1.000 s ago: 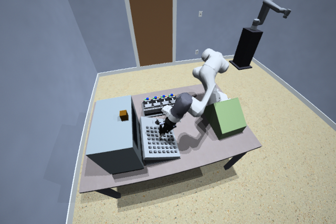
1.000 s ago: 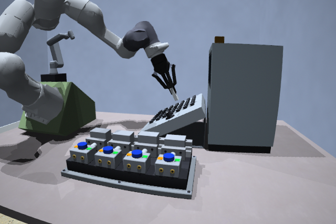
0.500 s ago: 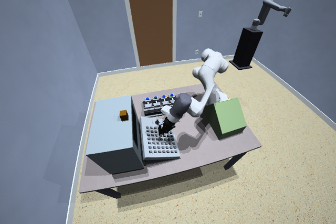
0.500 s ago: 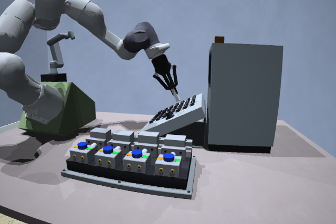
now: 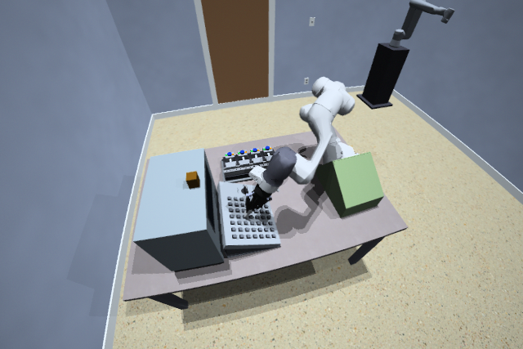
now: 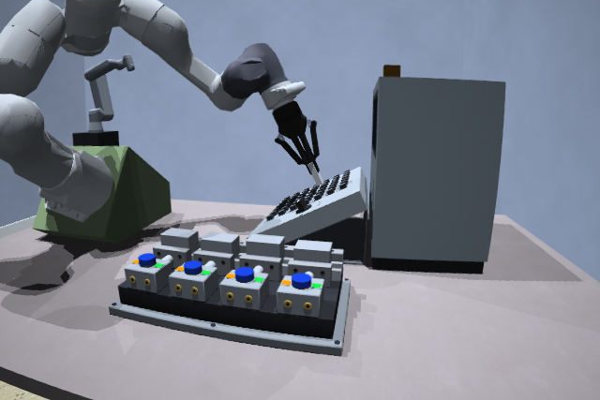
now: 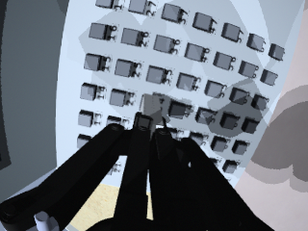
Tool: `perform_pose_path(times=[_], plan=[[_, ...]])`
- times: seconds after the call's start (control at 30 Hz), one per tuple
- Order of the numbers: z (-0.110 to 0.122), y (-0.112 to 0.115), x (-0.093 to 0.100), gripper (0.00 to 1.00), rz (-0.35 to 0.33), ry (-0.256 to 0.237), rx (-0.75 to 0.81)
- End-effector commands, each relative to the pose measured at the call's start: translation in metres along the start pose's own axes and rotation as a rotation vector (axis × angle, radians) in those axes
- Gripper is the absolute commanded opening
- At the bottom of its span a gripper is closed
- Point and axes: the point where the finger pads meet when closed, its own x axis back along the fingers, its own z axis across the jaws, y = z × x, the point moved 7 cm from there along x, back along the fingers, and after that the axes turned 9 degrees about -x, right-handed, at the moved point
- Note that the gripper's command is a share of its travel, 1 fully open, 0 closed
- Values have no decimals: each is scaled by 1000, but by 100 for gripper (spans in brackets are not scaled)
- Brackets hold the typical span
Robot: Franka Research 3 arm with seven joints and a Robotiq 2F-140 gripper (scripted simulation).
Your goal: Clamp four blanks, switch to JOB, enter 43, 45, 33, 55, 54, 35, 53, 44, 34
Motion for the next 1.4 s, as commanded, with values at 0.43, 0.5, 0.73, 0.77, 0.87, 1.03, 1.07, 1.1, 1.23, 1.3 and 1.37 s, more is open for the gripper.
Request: perform_pose_path(times=[0.43, 0.5, 0.73, 0.77, 0.87, 1.03, 1.07, 1.1, 1.23, 1.3, 1.37], plan=[[0, 2, 0, 0, -3, -3, 9], [0, 2, 0, 0, -3, -3, 9], [0, 2, -2, 0, -3, -3, 9], [0, 2, -2, 0, -3, -3, 9], [0, 2, -4, 0, -3, -3, 9], [0, 2, -5, 0, -3, -3, 9], [0, 2, -6, 0, -3, -3, 9], [0, 2, -7, 0, -3, -3, 9], [0, 2, -9, 0, -3, -3, 9], [0, 2, -10, 0, -3, -3, 9], [0, 2, -11, 0, -3, -3, 9]])
